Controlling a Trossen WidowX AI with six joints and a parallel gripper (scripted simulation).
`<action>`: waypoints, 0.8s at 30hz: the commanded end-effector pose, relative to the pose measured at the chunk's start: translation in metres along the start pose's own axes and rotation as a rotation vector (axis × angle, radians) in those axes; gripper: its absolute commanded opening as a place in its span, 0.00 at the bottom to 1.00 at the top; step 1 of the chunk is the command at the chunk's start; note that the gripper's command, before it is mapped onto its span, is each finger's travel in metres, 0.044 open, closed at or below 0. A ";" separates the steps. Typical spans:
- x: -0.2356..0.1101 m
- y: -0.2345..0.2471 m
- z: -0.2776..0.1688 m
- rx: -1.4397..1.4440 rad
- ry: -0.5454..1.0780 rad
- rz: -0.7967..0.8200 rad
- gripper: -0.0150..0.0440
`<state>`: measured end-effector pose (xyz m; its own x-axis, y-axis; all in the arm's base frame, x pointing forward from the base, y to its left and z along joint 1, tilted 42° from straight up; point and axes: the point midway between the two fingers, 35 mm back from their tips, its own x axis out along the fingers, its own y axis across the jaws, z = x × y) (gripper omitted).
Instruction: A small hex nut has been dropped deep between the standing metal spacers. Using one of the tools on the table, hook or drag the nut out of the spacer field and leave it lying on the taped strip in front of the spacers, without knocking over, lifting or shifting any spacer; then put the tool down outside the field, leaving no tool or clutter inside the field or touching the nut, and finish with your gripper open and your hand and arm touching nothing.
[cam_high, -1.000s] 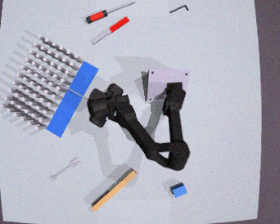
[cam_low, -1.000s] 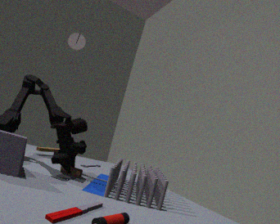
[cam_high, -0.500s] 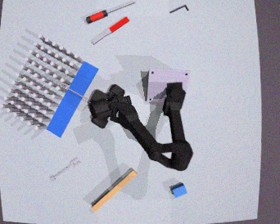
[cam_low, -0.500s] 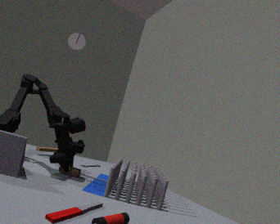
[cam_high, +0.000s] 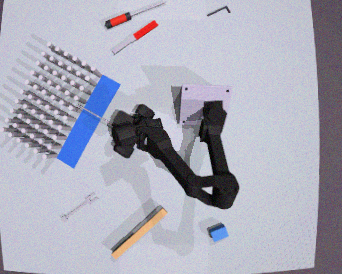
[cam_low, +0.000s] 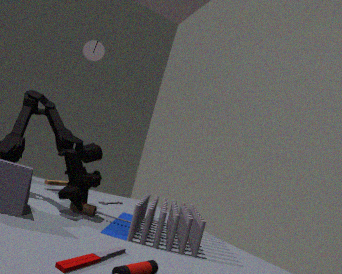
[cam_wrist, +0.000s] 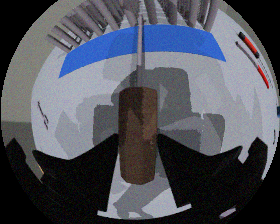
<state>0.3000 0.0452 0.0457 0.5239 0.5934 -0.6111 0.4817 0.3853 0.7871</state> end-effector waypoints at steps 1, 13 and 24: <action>-0.001 -0.002 -0.003 0.010 -0.001 -0.006 0.25; -0.003 -0.002 -0.008 0.010 -0.001 -0.006 0.25; -0.004 -0.002 -0.013 0.010 -0.001 -0.006 0.25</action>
<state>0.2901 0.0507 0.0491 0.5233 0.5936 -0.6115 0.4825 0.3851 0.7867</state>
